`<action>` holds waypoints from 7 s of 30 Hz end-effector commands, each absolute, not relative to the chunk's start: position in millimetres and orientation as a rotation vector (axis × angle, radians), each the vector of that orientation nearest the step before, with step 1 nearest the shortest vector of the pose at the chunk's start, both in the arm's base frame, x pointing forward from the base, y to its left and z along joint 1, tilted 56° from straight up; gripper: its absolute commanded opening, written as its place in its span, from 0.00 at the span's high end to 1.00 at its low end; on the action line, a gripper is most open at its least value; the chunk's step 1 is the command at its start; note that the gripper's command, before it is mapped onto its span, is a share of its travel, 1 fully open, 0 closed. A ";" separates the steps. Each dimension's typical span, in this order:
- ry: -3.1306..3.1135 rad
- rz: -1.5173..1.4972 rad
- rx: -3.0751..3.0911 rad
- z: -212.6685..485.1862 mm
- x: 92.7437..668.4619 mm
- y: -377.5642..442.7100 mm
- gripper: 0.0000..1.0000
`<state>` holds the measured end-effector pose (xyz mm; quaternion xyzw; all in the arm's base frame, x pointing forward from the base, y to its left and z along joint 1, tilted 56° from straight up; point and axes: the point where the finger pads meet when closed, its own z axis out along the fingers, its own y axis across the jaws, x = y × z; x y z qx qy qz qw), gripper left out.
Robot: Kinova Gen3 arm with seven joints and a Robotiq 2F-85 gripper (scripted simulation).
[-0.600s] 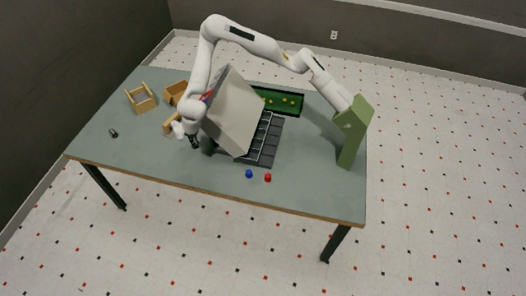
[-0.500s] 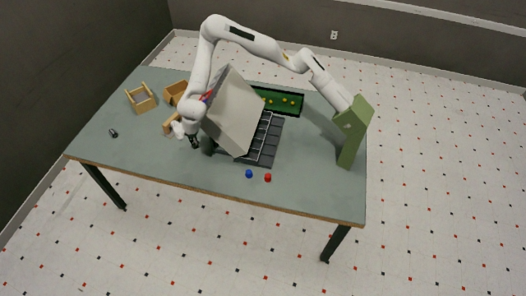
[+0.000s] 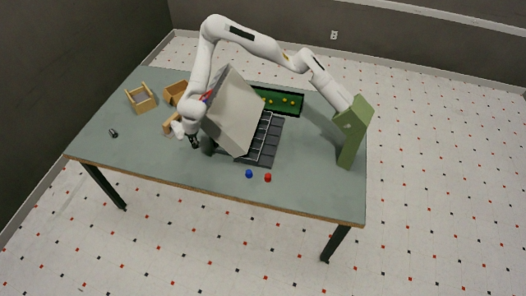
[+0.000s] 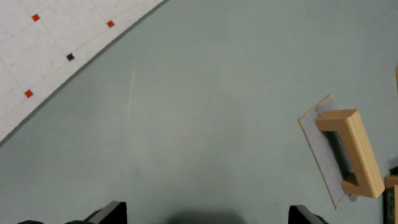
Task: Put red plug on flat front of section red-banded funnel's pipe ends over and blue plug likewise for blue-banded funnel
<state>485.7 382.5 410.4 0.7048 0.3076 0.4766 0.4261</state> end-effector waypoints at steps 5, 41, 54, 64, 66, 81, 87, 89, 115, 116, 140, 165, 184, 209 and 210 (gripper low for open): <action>0.770 1.193 1.762 466.6 403.8 396.4 0.00; 0.766 1.189 1.762 544.0 291.3 414.6 0.00; 0.766 1.189 1.762 513.6 260.3 353.6 0.00; 0.766 1.189 1.762 482.6 229.8 292.3 0.00; 0.766 1.189 1.762 482.6 229.8 292.3 0.00; 0.755 1.160 1.766 437.7 186.0 201.0 0.00; 0.751 1.153 1.762 408.8 156.3 142.2 0.00; 0.751 1.153 1.762 404.1 151.6 132.7 0.00; 0.740 1.140 1.760 346.6 199.6 88.1 0.00; 0.740 1.140 1.760 346.6 199.6 88.1 0.00; 0.523 1.163 2.108 303.7 250.8 76.6 0.00; 0.168 1.349 2.598 303.4 251.1 76.2 0.00; 0.162 1.327 2.590 304.1 251.3 75.8 0.50; 0.162 1.327 2.591 304.1 251.3 75.8 0.50; 0.162 1.327 2.591 304.1 251.3 75.8 0.50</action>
